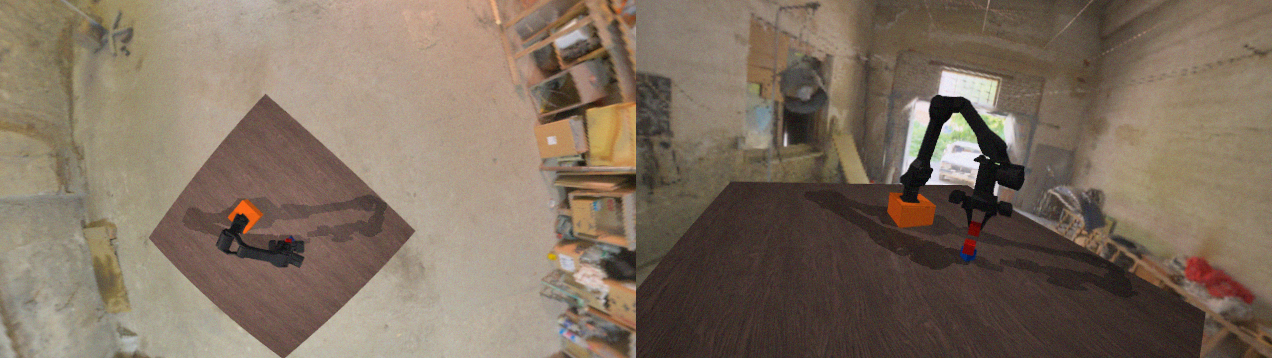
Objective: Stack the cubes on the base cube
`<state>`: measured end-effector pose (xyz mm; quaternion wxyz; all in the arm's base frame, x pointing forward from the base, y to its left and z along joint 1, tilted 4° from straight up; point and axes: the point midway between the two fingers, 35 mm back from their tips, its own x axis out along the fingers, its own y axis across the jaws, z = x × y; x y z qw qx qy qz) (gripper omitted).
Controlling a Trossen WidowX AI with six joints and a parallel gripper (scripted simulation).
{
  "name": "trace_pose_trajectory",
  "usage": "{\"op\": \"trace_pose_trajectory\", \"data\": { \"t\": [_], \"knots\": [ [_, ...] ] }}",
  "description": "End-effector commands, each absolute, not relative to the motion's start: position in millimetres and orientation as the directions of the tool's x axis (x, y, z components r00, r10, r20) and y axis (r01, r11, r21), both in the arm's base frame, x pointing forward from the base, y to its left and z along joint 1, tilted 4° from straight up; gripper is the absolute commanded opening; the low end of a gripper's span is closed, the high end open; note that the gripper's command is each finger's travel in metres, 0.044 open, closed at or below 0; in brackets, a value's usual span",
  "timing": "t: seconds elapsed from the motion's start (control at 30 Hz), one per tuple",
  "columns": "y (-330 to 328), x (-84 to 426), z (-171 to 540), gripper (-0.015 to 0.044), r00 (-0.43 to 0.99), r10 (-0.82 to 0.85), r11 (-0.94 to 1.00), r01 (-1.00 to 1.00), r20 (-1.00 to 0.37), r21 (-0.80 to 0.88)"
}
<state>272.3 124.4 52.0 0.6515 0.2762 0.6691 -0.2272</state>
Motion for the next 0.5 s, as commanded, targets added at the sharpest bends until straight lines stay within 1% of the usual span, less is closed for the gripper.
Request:
{"op": "trace_pose_trajectory", "data": {
  "t": [0.0,0.47],
  "knots": [
    [124.7,269.1,40.0,0.0105,-0.009,0.073,0.742,0.669,-0.997,0.048],
    [125.7,269.7,30.2,0.0105,-0.009,0.073,0.742,0.668,-0.997,0.048]
  ]
}}
